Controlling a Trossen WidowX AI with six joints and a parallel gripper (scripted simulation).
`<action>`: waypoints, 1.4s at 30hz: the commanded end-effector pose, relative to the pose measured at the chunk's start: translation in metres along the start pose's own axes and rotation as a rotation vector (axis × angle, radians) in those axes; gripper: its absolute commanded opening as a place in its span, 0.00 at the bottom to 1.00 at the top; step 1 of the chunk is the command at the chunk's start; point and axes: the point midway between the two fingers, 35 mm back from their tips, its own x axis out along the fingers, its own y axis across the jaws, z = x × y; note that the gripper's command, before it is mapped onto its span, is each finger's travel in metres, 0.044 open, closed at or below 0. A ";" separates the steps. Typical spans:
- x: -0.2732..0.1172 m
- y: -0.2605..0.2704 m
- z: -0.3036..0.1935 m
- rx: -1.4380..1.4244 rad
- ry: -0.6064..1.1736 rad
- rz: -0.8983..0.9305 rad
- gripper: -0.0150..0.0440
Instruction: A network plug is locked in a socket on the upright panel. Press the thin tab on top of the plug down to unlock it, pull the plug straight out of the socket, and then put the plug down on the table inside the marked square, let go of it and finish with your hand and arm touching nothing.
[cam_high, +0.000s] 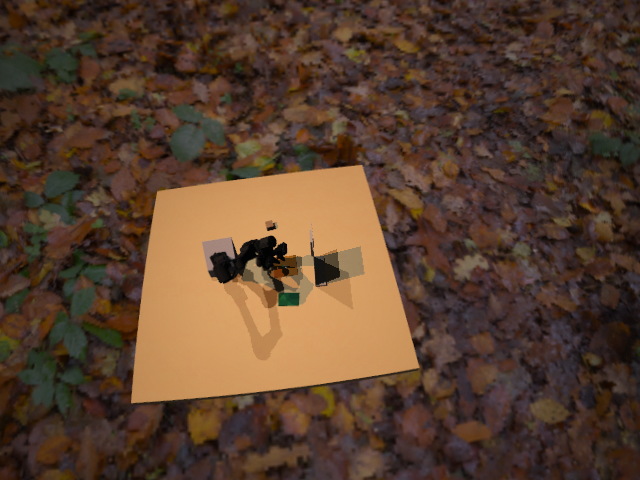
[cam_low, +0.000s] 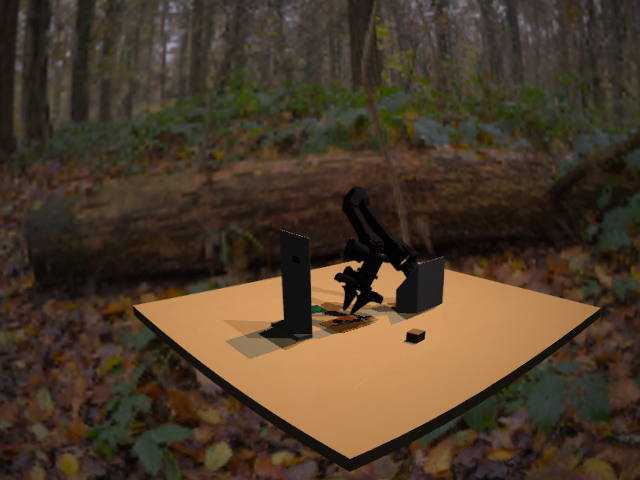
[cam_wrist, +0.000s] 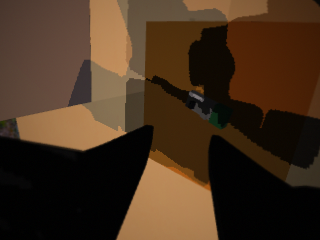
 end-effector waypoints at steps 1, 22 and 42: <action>-0.004 0.003 0.000 0.005 -0.004 0.003 0.52; -0.020 0.017 -0.004 0.008 0.004 -0.004 0.52; -0.038 0.029 -0.005 0.008 0.005 -0.005 0.52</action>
